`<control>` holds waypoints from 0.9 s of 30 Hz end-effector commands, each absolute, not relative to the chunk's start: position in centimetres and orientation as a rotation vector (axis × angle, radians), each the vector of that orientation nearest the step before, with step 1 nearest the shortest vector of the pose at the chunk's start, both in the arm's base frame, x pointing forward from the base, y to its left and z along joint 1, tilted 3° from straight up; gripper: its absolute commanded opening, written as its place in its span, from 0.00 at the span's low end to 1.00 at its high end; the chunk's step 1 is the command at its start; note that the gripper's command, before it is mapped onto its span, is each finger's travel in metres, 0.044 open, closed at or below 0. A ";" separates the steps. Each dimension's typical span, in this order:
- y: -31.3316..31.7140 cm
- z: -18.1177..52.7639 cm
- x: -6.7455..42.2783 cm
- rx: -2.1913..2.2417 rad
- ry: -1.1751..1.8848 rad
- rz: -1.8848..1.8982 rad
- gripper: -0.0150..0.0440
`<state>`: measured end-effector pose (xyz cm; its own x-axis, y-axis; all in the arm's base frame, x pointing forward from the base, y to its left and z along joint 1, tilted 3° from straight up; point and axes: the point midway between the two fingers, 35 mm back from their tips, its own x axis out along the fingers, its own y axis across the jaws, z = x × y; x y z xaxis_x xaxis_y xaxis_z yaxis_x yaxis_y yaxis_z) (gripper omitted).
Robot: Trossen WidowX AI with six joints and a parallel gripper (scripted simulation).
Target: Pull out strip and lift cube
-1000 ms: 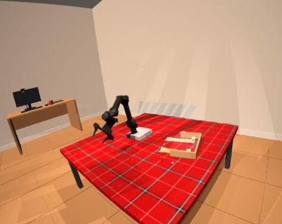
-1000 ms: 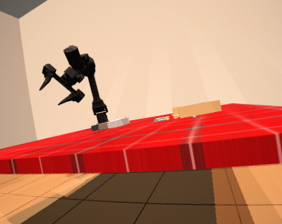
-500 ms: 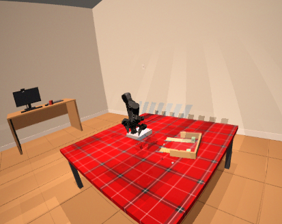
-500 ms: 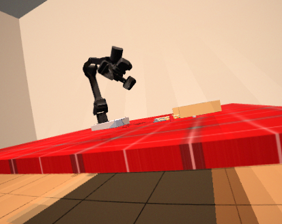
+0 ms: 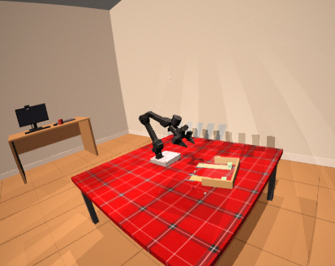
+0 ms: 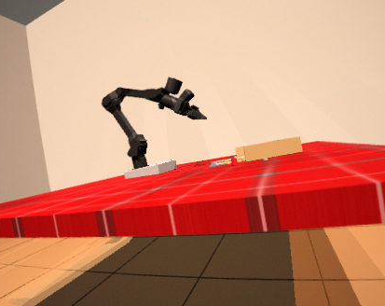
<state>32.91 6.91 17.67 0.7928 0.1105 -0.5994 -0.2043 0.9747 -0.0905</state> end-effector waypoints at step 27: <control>12.0 13.5 33.6 -0.210 0.994 0.296 0.53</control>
<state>33.14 10.90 15.32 0.6190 0.1655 -0.7678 -0.3072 0.9507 -0.0427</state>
